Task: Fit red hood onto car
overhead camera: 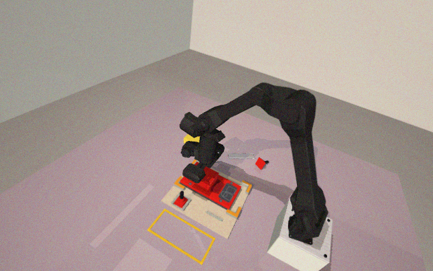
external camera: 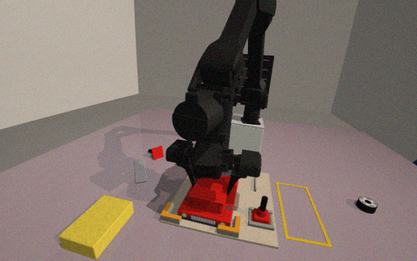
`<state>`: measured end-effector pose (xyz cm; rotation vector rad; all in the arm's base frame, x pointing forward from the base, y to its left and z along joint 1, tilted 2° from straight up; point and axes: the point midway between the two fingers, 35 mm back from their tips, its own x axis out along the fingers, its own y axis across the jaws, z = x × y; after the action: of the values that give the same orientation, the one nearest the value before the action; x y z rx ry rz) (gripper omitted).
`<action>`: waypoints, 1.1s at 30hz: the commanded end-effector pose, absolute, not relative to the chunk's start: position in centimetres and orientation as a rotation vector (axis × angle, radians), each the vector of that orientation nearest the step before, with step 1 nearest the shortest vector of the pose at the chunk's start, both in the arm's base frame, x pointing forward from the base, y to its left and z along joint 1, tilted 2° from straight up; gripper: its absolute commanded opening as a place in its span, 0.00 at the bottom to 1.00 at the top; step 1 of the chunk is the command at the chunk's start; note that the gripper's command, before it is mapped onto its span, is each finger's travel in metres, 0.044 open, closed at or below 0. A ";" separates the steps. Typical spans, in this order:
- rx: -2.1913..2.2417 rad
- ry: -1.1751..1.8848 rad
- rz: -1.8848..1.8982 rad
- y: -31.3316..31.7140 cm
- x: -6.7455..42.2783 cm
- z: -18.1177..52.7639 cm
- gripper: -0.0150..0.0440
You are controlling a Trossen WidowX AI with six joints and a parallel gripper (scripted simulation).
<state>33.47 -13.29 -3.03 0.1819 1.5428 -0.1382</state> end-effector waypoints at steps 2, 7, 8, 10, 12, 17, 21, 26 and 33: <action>0.178 1.541 -0.135 -13.3 33.5 -3.3 0.25; 0.181 1.543 -0.138 -13.3 33.5 -3.2 0.25; 0.182 1.543 -0.138 -13.3 33.5 -3.2 0.25; 0.182 1.543 -0.138 -13.3 33.5 -3.2 0.30; 0.182 1.543 -0.138 -13.3 33.5 -3.2 0.39; 0.182 1.543 -0.138 -13.3 33.5 -3.2 0.61; 0.182 1.543 -0.138 -13.3 33.5 -3.2 0.79; 0.182 1.543 -0.138 -13.3 33.5 -3.2 1.00; 0.182 1.543 -0.138 -13.4 33.6 -1.6 1.00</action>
<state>33.24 -13.20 -3.01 0.1854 1.5547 -0.1356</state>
